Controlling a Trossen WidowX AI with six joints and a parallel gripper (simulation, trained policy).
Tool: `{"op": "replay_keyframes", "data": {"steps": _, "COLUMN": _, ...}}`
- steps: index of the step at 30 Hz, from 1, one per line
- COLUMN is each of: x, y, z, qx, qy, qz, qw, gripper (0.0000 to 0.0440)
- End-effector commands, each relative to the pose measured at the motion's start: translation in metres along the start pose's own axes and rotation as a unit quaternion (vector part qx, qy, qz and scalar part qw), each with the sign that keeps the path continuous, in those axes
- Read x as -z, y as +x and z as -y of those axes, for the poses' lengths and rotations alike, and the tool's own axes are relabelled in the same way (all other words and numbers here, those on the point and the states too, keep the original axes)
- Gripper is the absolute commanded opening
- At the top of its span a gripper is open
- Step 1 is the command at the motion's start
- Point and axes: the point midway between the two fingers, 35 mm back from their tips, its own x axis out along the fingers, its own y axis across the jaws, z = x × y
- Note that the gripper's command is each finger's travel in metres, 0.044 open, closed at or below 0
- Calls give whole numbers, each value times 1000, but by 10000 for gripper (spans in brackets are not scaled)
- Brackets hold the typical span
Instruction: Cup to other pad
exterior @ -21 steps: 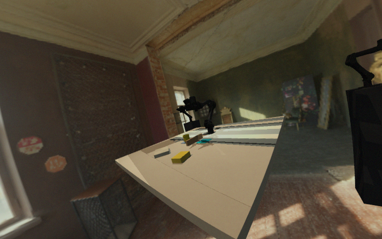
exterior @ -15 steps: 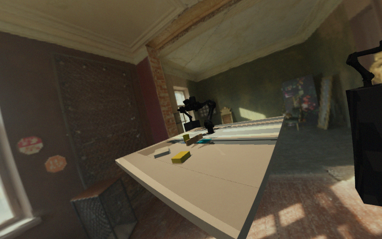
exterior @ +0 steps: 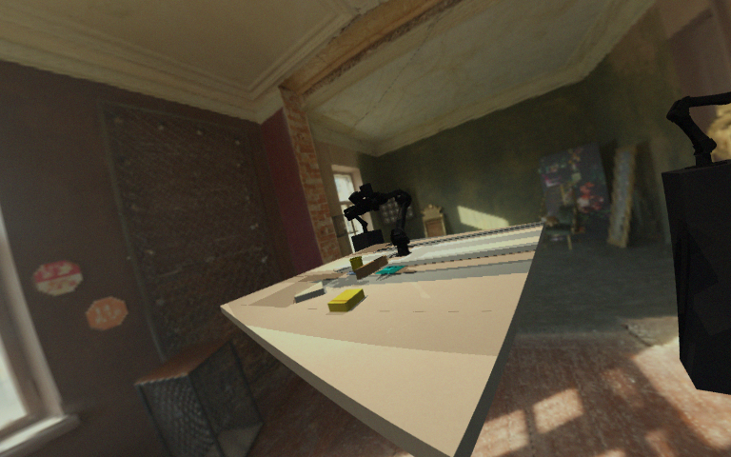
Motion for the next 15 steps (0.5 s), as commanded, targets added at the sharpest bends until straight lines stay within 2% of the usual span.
{"op": "replay_keyframes", "data": {"steps": 1, "x": 3, "y": 2, "z": -5, "qx": -5, "qy": 16, "qz": -26, "qw": 1000, "gripper": 92}}
{"op": "replay_keyframes", "data": {"steps": 6, "x": 9, "y": 5, "z": -11, "qx": -9, "qy": 35, "qz": -65, "qw": 997, "gripper": 113}}
{"op": "replay_keyframes", "data": {"steps": 15, "x": 21, "y": 8, "z": -18, "qx": -4, "qy": 63, "qz": -138, "qw": 988, "gripper": 104}}
